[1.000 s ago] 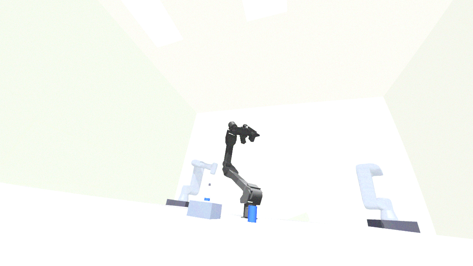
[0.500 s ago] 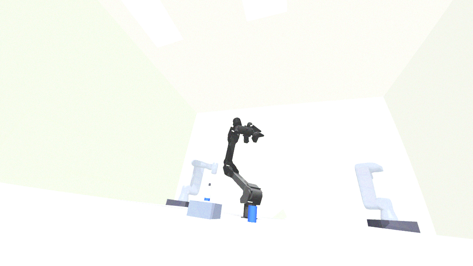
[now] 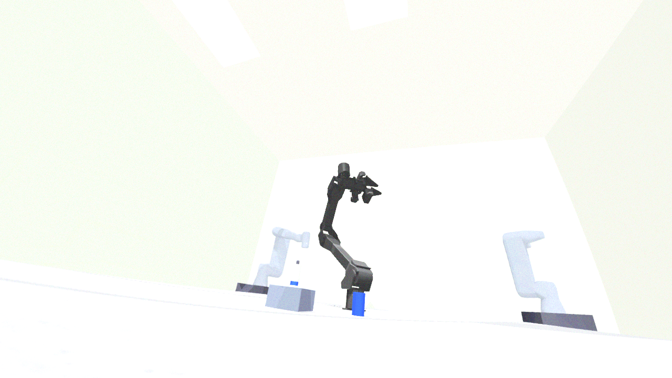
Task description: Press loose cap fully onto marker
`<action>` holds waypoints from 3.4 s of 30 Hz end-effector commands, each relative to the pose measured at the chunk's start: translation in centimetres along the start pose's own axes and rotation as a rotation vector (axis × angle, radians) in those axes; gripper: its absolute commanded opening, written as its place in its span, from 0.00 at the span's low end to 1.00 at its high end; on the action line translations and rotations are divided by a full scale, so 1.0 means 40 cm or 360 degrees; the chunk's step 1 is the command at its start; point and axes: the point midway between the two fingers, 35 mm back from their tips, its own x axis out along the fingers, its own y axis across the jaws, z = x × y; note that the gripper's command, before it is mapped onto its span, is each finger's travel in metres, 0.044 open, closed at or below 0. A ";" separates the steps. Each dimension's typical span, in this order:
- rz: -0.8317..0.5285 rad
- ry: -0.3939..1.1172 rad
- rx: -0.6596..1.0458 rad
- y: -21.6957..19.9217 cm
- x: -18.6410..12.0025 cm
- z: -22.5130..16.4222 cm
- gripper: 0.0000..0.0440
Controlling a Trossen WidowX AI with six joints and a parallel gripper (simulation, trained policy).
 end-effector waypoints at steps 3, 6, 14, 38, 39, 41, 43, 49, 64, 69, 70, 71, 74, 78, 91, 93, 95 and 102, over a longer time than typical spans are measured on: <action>0.0057 0.0012 0.0078 0.041 0.012 -0.037 0.67; 0.0082 0.0016 0.0113 0.059 0.017 -0.051 0.67; 0.0153 0.0027 0.0203 0.108 0.030 -0.087 0.67; 0.0378 0.0063 0.0452 0.256 0.056 -0.183 0.68; 0.0388 0.0065 0.0461 0.262 0.057 -0.186 0.68; 0.0407 0.0068 0.0481 0.274 0.058 -0.193 0.68; 0.0427 0.0071 0.0500 0.287 0.060 -0.201 0.68; 0.0485 0.0077 0.0564 0.324 0.062 -0.219 0.68; 0.0636 0.0106 0.0676 0.413 0.063 -0.273 0.69; 0.0688 0.0117 0.0707 0.443 0.061 -0.291 0.70; 0.0698 0.0119 0.0714 0.449 0.060 -0.294 0.70; 0.0709 0.0121 0.0720 0.455 0.059 -0.298 0.70; 0.0736 0.0131 0.0723 0.471 0.057 -0.312 0.70; 0.0772 0.0143 0.0726 0.494 0.054 -0.330 0.70; 0.0891 0.0179 0.0744 0.570 0.038 -0.384 0.69; 0.0909 0.0185 0.0747 0.582 0.034 -0.391 0.69; 0.0927 0.0190 0.0750 0.593 0.030 -0.399 0.69; 0.0991 0.0208 0.0761 0.633 0.016 -0.424 0.70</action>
